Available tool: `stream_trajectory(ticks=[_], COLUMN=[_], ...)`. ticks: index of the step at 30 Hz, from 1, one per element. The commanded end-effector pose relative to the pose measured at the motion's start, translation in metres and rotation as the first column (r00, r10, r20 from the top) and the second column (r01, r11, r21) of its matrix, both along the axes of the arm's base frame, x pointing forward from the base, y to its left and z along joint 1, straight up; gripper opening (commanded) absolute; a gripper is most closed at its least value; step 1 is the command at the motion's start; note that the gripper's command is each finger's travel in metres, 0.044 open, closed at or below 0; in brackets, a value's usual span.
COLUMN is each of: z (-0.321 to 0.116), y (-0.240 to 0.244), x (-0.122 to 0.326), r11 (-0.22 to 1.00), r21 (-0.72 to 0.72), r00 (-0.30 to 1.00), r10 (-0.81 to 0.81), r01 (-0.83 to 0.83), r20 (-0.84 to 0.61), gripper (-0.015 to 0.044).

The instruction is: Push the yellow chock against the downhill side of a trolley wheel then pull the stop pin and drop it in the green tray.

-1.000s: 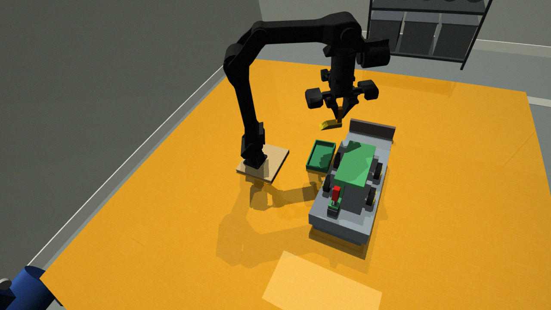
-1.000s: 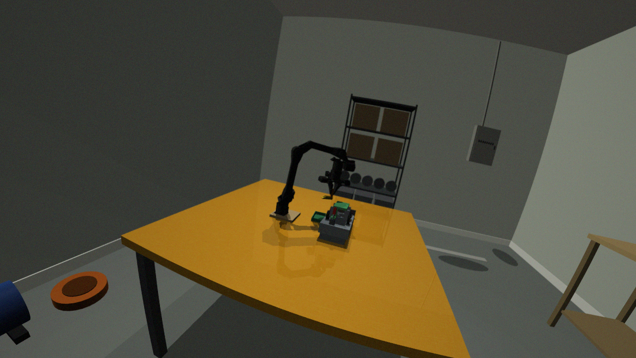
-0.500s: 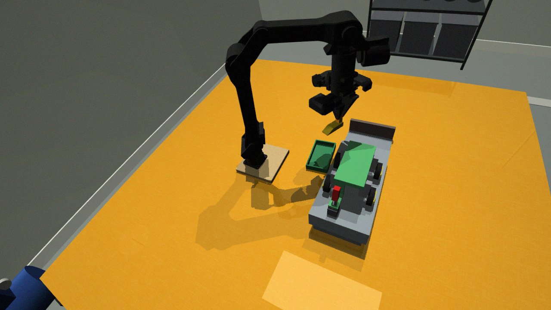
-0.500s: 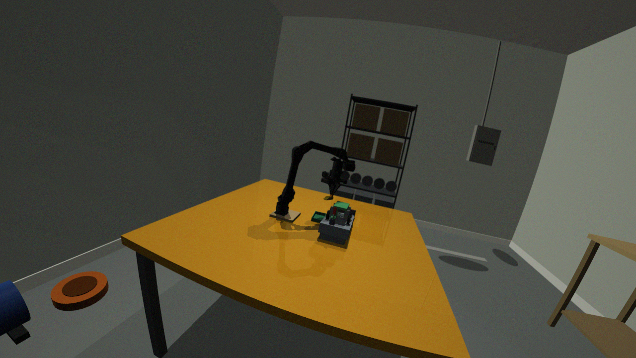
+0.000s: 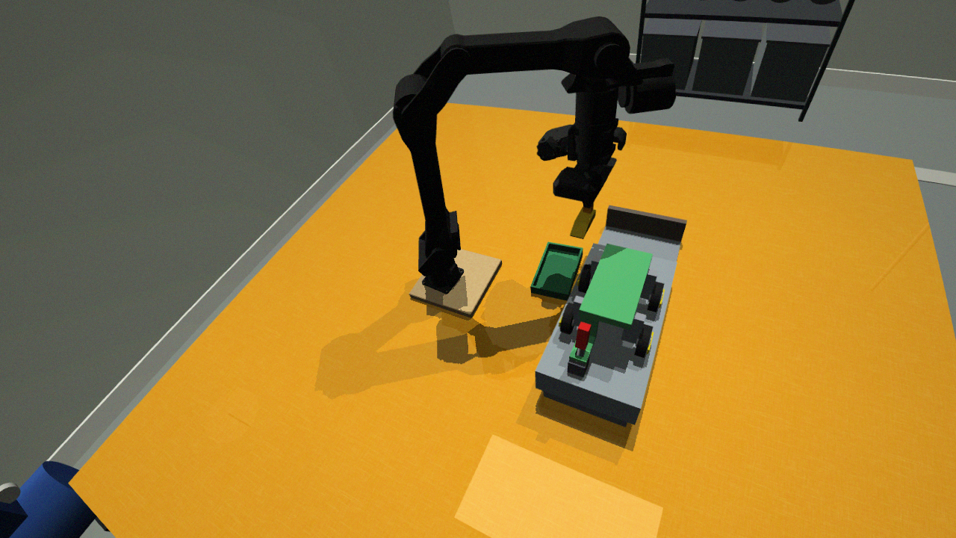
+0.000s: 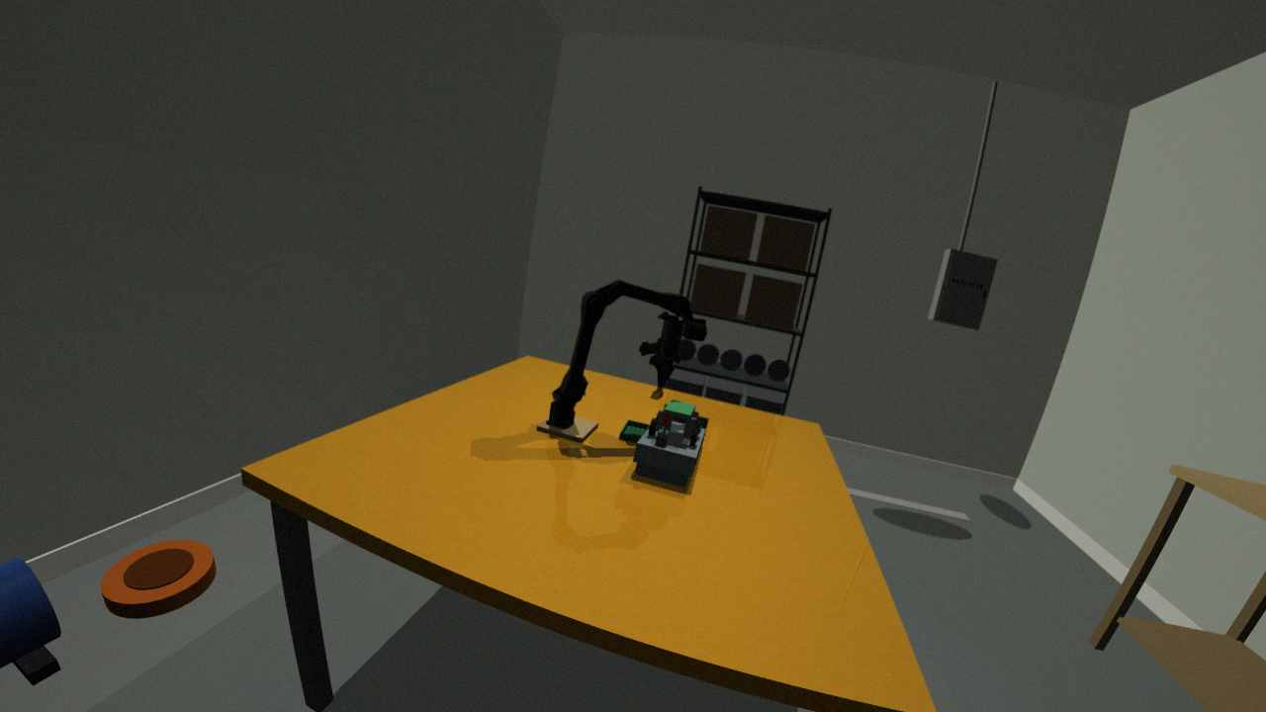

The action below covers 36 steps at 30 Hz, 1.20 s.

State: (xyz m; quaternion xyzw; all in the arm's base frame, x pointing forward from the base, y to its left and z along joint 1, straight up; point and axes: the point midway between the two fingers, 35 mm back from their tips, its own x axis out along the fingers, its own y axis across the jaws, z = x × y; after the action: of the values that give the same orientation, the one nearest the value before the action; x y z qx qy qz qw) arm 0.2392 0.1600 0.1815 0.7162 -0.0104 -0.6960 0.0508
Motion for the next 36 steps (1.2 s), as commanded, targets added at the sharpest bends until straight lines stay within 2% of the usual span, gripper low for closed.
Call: stream_trajectory(ticks=[1, 17, 36], z=[0.0, -0.007, -0.059], y=[-0.001, 0.005, 0.001], x=[0.0, 0.03, 0.032], r11=[1.0, 1.0, 1.0], r21=[-0.008, -0.007, -0.008], r00=[1.0, 1.0, 1.0], r10=[0.026, 0.026, 0.026], r01=[-0.026, -0.026, -0.026], r20=[0.0, 0.003, 0.003], gripper=[0.0, 0.0, 0.0])
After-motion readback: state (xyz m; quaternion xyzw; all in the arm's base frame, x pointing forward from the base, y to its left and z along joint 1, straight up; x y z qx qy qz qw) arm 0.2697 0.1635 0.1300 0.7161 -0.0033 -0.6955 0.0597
